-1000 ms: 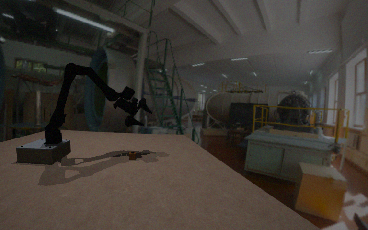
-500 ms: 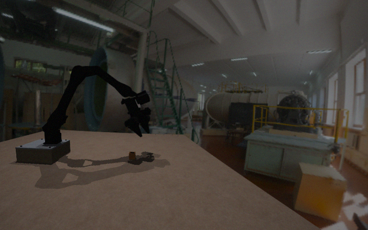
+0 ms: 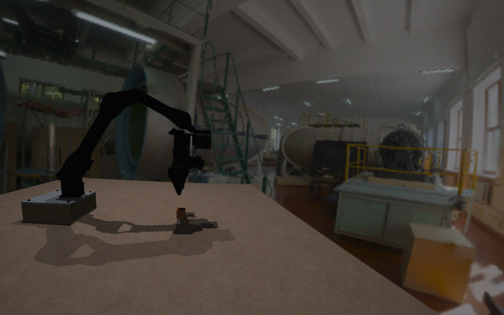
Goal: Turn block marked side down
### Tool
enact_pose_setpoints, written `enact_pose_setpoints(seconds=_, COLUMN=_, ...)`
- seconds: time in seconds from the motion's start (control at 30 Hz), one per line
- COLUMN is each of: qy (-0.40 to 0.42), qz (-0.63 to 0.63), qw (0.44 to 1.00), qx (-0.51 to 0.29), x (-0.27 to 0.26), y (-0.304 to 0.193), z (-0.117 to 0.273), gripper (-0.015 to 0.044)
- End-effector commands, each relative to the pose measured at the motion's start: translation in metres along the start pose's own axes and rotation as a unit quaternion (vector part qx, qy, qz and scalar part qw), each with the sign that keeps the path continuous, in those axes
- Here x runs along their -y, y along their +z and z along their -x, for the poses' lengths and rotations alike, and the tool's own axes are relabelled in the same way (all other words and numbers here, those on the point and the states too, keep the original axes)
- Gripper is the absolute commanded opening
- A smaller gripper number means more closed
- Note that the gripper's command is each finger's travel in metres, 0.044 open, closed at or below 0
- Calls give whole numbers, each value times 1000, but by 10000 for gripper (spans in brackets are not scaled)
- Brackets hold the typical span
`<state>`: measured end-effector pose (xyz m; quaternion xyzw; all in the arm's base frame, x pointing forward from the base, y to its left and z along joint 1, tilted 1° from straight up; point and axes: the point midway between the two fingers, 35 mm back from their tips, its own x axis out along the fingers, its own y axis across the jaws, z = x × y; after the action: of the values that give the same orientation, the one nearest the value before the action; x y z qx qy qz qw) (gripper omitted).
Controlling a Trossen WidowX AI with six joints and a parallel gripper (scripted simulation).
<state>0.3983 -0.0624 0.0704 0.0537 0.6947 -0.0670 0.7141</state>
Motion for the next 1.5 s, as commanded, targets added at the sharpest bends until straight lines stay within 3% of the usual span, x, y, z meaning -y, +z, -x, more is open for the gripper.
enact_pose_setpoints(seconds=0.0, qy=8, qz=12, qw=1000, qx=-6, x=-3, y=-1, z=1, gripper=440)
enact_pose_setpoints(seconds=0.17, qy=8, qz=12, qw=1000, qx=-6, x=-4, y=-1, z=-34, gripper=440)
enact_pose_setpoints(seconds=1.27, qy=8, qz=12, qw=1000, qx=-6, x=-4, y=1, z=-82, gripper=440)
enact_pose_setpoints(seconds=1.47, qy=8, qz=12, qw=1000, qx=-6, x=-4, y=1, z=-82, gripper=282)
